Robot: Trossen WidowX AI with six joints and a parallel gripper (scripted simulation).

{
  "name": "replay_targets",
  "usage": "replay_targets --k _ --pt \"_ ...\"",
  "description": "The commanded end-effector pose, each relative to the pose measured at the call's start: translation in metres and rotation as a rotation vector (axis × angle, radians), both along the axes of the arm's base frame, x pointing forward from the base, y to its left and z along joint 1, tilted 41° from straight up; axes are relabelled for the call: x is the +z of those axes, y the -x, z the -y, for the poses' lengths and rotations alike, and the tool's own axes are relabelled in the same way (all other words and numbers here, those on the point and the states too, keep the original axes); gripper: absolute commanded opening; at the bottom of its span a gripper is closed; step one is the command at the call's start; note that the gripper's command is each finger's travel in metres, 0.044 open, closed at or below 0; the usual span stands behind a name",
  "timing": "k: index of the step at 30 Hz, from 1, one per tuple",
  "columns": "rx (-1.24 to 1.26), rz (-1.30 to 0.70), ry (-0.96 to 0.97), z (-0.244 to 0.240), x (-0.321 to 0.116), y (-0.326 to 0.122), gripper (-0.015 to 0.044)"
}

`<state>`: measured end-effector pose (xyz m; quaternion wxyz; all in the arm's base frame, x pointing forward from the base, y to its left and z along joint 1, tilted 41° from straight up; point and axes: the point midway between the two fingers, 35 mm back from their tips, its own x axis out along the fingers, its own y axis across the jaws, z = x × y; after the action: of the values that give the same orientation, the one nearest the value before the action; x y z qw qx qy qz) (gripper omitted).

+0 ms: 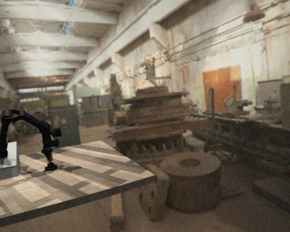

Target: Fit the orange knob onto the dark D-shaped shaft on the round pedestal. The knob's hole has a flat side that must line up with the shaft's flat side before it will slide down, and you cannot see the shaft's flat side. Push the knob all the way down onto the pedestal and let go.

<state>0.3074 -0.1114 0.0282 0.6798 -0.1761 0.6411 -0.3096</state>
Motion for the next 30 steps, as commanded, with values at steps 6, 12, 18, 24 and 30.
replay_targets --k 6,12,18,24,30 --pt "0.002 0.000 0.006 0.0009 -0.0001 -0.0006 0.0000" --pt "0.002 0.000 0.006 0.0010 -0.0006 -0.0008 0.0000" --pt "0.002 0.000 0.006 -0.0011 0.0012 -0.0010 0.0000" --pt "0.043 -0.035 0.005 -0.0026 0.0030 -0.0011 0.0000" --pt "0.162 -0.136 0.003 -0.0015 0.0031 -0.0005 0.0000"
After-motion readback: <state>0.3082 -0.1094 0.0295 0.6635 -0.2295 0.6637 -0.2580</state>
